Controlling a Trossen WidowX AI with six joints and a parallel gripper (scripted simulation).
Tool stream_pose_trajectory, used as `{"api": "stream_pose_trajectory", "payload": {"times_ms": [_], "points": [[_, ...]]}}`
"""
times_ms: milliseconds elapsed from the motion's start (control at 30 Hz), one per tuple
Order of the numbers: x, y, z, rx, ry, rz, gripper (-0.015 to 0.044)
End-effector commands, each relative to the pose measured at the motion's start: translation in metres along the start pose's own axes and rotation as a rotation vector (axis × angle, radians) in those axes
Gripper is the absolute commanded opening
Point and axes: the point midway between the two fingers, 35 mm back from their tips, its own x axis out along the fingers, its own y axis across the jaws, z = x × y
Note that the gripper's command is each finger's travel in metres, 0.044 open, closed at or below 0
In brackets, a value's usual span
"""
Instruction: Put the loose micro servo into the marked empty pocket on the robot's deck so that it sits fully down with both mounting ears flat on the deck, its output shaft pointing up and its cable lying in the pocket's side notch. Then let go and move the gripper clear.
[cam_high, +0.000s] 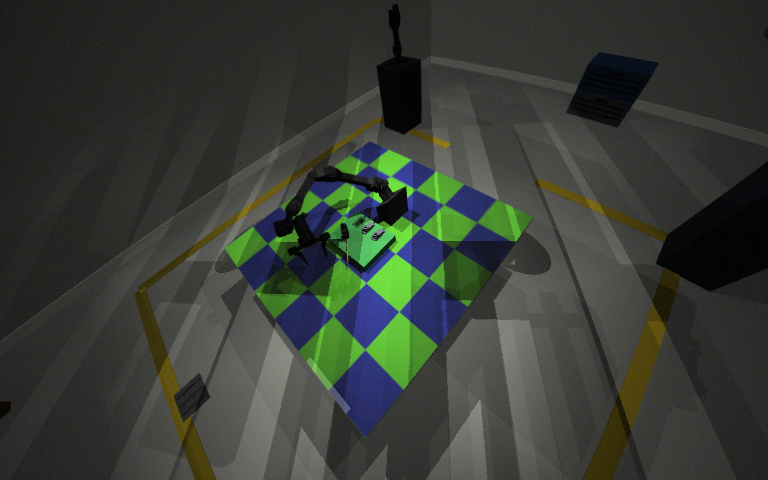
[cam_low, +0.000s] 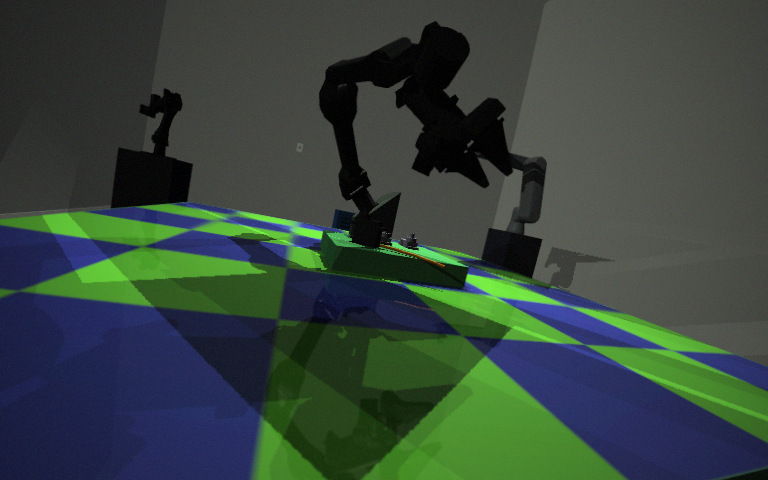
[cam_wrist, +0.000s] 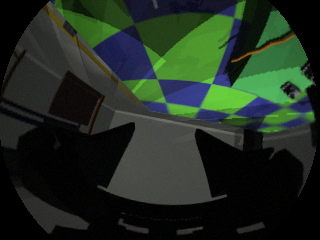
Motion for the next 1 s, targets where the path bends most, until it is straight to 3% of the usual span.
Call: {"api": "stream_pose_trajectory", "payload": {"times_ms": [0, 533, 967], "points": [[0.0, -0.001, 0.001, 0.003, -0.004, -0.002, 0.0426], [-0.027, -0.084, 0.049, 0.25, -0.401, -0.102, 0.044], [-0.074, -0.158, 0.098, 0.387, -0.795, -0.047, 0.044]]}}
